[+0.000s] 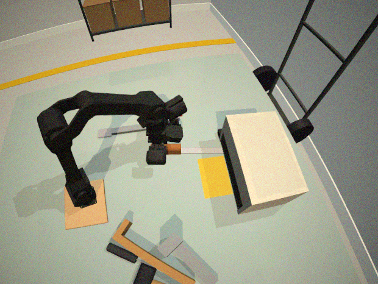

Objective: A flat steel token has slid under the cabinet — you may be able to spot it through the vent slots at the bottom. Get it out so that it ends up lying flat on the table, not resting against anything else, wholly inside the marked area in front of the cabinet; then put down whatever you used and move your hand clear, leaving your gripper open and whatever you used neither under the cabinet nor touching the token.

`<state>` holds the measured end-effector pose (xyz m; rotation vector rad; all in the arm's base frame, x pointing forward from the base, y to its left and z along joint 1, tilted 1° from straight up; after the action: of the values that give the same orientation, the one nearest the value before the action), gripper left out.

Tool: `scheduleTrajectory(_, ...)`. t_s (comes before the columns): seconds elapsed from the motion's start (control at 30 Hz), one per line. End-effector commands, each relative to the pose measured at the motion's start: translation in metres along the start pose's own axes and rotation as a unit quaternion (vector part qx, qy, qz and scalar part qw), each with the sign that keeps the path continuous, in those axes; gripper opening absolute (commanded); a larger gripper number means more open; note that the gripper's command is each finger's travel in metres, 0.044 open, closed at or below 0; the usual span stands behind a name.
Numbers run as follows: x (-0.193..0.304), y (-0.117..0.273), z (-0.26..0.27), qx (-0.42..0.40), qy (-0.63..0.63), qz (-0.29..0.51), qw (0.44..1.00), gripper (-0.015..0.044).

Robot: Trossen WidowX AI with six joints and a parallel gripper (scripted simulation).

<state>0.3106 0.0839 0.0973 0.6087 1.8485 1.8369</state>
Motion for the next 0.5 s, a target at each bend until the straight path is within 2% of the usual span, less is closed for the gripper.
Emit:
scheduleTrajectory(0.0, -0.007, 0.000, 0.002, -0.002, 0.000, -0.003, 1.000, 0.0000)
scheduleTrajectory(0.47, -0.024, 0.001, 0.007, -0.002, 0.000, -0.004, 1.000, 0.0000)
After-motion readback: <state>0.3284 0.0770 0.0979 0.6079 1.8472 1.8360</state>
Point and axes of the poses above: the point midway between the two fingers, 35 mm back from their tips, its own y axis back along the fingers, its own z axis across the jaws, x = y × z, the point moved 6 cm from there along y, back along the fingers, and after that the axes turned 15 degrees about -y, right-handed, at the moved point
